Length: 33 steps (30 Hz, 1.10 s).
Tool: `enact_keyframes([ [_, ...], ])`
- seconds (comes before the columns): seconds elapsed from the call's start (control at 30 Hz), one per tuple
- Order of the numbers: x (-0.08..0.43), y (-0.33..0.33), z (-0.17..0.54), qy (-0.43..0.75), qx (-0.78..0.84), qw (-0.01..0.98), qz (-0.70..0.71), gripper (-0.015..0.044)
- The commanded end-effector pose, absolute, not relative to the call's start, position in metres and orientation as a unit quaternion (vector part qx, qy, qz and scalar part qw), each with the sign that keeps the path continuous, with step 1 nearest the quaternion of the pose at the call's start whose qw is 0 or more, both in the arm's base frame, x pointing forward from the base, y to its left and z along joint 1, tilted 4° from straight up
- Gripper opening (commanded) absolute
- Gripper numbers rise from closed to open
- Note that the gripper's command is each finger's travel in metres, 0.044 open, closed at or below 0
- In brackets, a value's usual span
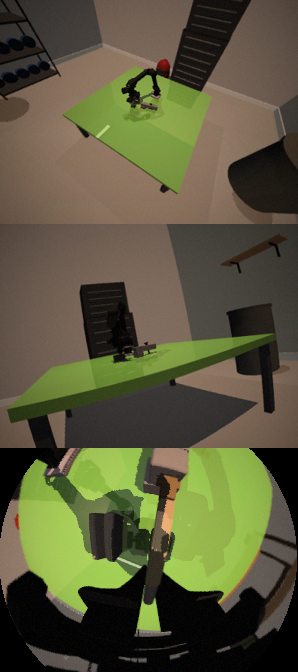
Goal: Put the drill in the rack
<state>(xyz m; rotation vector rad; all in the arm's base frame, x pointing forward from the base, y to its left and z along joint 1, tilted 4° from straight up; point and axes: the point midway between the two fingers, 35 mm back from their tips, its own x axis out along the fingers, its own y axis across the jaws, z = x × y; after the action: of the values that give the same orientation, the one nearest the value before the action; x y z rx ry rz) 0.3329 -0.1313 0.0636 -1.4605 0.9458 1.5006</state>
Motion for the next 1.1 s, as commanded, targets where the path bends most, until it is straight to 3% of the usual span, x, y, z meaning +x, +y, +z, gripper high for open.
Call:
enact_keyframes([
  [0.0,0.333,-0.132,0.067,0.376,-0.582,0.409,0.594,0.0],
  [1.07,0.333,-0.133,0.076,0.376,-0.582,0.409,0.594,0.0],
])
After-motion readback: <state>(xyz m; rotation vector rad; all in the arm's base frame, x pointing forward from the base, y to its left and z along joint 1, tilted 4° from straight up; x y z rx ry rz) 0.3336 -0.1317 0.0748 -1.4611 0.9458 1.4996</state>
